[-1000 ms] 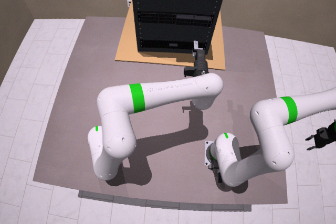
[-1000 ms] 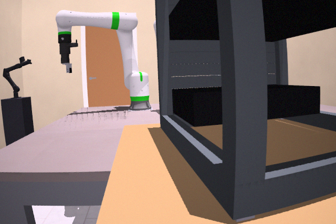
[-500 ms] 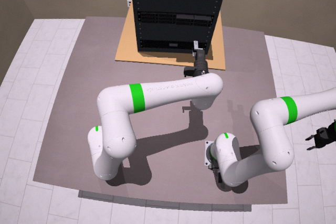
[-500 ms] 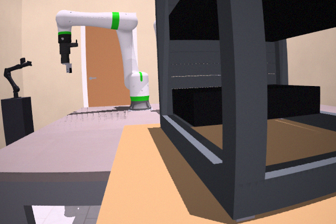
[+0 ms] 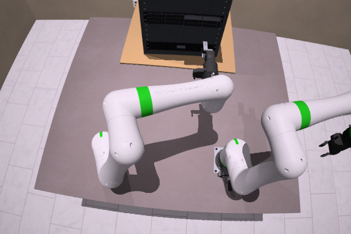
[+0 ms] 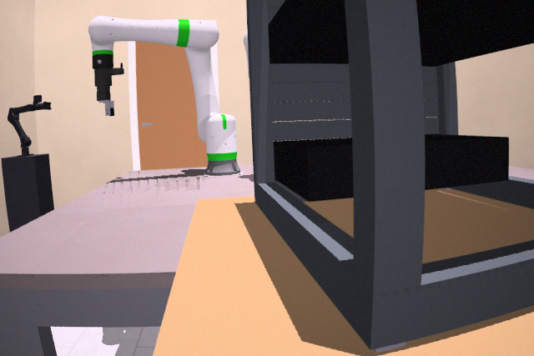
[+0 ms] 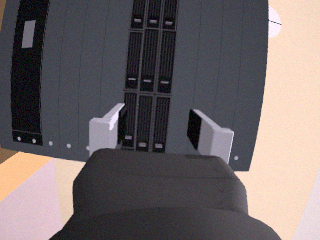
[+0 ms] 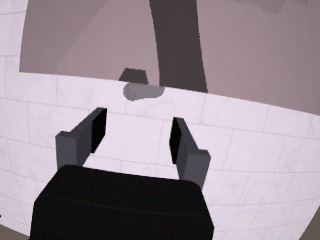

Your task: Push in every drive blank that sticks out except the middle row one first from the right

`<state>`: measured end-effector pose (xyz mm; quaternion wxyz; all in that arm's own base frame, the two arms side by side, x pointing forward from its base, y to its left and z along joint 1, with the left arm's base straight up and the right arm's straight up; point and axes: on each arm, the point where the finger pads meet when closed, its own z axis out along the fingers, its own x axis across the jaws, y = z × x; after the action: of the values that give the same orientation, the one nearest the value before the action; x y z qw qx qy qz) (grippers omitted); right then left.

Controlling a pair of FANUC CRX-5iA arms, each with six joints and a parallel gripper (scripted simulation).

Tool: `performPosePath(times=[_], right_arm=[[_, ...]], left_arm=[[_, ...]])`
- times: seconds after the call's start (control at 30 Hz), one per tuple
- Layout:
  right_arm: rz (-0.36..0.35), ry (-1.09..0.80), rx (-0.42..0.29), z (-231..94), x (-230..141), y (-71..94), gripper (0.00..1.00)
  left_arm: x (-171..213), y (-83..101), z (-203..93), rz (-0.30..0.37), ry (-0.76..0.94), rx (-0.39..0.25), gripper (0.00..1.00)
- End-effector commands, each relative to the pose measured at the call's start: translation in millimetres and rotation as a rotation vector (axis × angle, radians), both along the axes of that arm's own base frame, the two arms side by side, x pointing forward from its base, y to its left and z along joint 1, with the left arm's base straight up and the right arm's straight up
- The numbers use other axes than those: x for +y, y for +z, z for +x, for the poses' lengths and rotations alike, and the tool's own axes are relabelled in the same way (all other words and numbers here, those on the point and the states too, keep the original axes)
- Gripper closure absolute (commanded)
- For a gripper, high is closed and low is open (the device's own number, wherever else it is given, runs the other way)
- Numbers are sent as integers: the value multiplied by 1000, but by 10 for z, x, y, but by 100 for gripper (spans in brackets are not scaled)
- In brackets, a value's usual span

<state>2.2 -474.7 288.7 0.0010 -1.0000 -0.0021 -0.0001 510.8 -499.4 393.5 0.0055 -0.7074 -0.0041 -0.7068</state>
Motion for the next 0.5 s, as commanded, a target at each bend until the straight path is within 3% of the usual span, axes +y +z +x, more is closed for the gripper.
performPosePath(times=[0.0,0.2,0.47], right_arm=[[-2,0,0,-2,-3,9,0],[-2,0,0,-2,-3,9,0],[-2,0,0,-2,-3,9,0]], left_arm=[[-29,15,67,-2,0,-1,0],[-104,19,234,-2,0,-1,0],[-297,31,668,-2,0,-1,0]])
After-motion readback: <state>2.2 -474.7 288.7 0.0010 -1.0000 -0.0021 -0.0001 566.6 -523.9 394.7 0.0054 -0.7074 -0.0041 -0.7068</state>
